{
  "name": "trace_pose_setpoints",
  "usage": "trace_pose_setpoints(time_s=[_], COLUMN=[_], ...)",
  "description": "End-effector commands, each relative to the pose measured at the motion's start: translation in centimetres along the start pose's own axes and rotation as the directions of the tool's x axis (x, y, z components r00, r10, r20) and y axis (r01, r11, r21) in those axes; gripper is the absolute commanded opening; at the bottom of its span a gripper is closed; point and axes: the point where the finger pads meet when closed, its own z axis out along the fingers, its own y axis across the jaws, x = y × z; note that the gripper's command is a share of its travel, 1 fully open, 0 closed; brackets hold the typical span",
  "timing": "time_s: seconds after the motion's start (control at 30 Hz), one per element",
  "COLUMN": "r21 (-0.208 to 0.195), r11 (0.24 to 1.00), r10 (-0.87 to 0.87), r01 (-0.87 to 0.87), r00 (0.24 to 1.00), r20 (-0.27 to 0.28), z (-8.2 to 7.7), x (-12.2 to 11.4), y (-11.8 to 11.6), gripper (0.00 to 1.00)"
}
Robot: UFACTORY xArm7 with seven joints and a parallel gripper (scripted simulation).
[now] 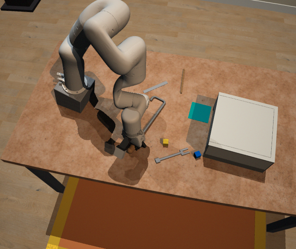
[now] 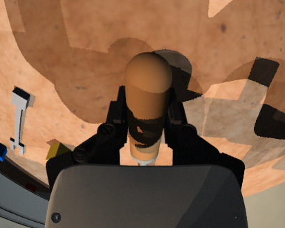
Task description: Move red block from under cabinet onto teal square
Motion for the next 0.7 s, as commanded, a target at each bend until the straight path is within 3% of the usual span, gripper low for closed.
trace_pose_setpoints(time_s=[0.0,0.67], r21=[0.003,0.003], r11=[1.000,1.000], r10=[0.000,0.000], r01=[0.000,0.000], r00=[1.000,1.000], r20=[-0.001,-0.001], z=[-0.07,-0.39], x=[0.03,0.03], y=[-0.12,-0.12], gripper=[0.00,0.00])
